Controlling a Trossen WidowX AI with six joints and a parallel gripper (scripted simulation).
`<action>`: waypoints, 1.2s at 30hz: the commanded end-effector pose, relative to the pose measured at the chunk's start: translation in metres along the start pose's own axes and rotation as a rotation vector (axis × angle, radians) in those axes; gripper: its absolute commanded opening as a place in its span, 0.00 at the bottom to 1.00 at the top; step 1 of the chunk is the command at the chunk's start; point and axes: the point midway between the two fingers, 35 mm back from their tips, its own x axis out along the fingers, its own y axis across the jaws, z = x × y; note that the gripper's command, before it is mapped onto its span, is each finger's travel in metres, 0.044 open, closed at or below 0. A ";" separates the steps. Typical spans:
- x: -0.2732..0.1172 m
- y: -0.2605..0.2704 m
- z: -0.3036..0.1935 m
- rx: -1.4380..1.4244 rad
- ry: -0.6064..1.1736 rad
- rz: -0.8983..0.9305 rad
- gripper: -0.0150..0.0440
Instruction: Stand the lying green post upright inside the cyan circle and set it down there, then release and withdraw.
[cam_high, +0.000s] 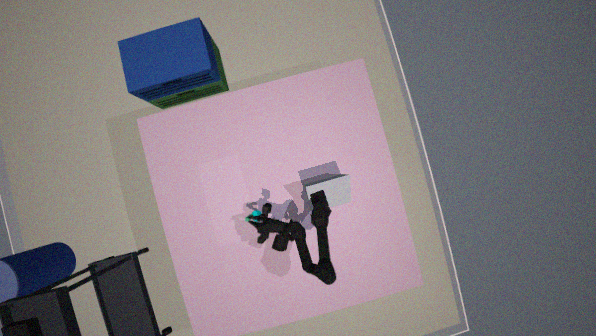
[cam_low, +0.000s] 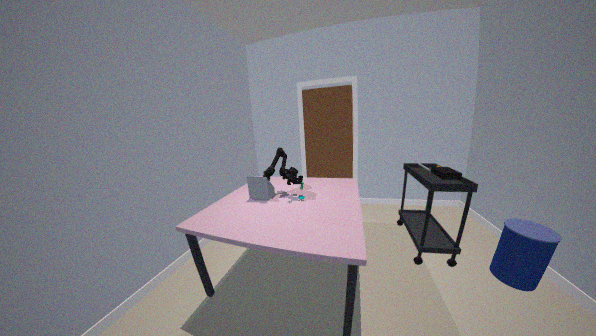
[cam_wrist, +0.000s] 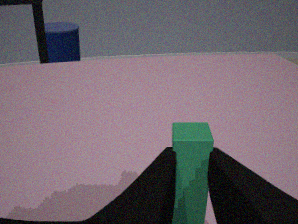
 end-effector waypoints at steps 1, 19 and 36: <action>-0.006 -0.001 0.002 0.024 -0.024 0.007 0.29; -0.026 -0.001 0.013 0.120 -0.122 0.055 0.29; -0.027 -0.001 0.013 0.124 -0.126 0.057 0.29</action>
